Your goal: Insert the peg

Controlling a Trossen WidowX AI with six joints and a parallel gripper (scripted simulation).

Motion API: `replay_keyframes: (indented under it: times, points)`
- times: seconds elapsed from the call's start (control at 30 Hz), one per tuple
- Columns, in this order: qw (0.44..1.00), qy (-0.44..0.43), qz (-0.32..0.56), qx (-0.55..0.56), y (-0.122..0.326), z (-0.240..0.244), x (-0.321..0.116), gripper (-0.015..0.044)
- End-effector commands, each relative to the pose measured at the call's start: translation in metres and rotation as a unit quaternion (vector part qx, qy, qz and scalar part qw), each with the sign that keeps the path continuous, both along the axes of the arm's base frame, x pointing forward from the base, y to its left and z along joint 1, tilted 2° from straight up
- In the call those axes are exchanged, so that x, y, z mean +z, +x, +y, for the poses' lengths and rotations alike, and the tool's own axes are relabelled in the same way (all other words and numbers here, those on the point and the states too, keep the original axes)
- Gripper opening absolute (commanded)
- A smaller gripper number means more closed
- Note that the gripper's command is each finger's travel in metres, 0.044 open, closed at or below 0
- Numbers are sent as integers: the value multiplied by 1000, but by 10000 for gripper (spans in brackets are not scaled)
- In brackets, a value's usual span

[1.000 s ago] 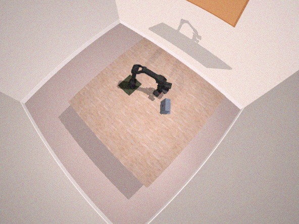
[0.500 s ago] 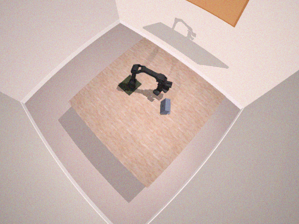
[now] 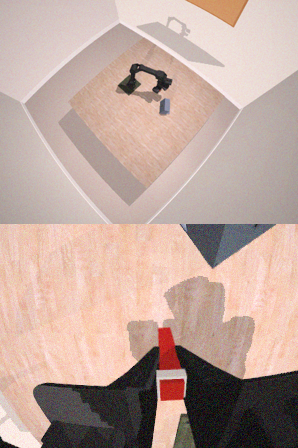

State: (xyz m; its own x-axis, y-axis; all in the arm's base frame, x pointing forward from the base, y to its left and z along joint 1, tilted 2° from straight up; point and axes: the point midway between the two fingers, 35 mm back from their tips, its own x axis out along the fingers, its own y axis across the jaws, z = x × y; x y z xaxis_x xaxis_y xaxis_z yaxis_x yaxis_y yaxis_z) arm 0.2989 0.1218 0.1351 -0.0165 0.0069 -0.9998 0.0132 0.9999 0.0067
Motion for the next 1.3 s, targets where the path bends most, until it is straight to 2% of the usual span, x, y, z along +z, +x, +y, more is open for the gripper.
replay_keyframes:
  times: [0.0,1.27]
  points:
    - [1000,1,-3,2,0,0,6,0]
    - [994,96,-34,29,16,-31,-11,0]
